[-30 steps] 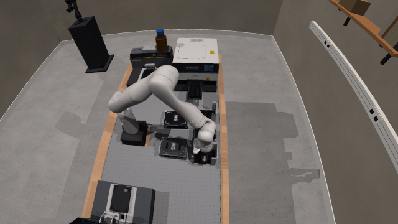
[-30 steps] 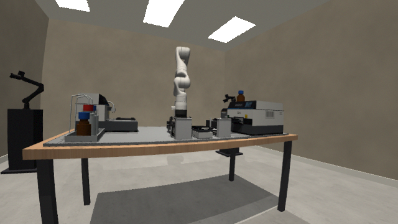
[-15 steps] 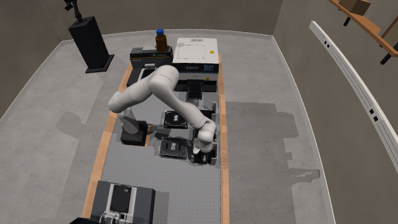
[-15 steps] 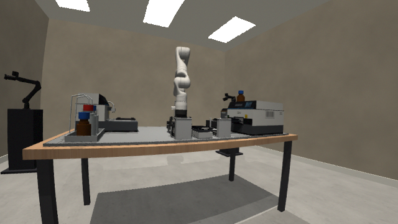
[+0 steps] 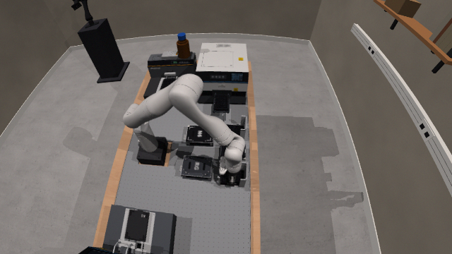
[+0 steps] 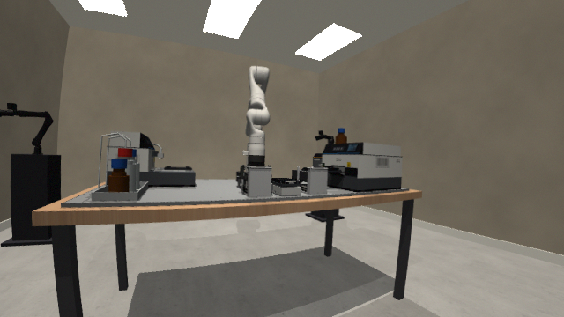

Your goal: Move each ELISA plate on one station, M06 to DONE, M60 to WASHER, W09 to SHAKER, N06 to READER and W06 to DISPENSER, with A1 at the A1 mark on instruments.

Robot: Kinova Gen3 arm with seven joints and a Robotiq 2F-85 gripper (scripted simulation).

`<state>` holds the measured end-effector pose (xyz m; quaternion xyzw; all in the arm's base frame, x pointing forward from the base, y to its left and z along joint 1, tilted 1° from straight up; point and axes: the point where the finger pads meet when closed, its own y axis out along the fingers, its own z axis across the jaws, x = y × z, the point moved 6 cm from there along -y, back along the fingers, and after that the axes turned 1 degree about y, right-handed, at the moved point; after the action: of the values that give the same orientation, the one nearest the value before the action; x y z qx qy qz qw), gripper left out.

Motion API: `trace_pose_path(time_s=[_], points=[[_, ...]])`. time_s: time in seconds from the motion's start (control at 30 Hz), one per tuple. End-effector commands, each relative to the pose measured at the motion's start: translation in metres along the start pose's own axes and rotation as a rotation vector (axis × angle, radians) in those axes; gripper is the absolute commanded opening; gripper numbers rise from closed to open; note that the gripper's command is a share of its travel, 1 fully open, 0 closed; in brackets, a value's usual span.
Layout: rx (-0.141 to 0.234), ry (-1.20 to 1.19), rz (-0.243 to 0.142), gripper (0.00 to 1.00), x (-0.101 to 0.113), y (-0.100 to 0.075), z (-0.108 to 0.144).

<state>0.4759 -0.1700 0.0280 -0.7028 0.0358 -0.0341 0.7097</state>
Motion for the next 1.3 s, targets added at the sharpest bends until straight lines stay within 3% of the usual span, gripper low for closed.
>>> trace_pose_path(time_s=[0.0, 1.27], points=[[0.0, 0.0, -0.002, 0.94, 0.0005, -0.0007, -0.0001], [0.0, 0.0, -0.002, 0.94, 0.0004, -0.0093, -0.0001]])
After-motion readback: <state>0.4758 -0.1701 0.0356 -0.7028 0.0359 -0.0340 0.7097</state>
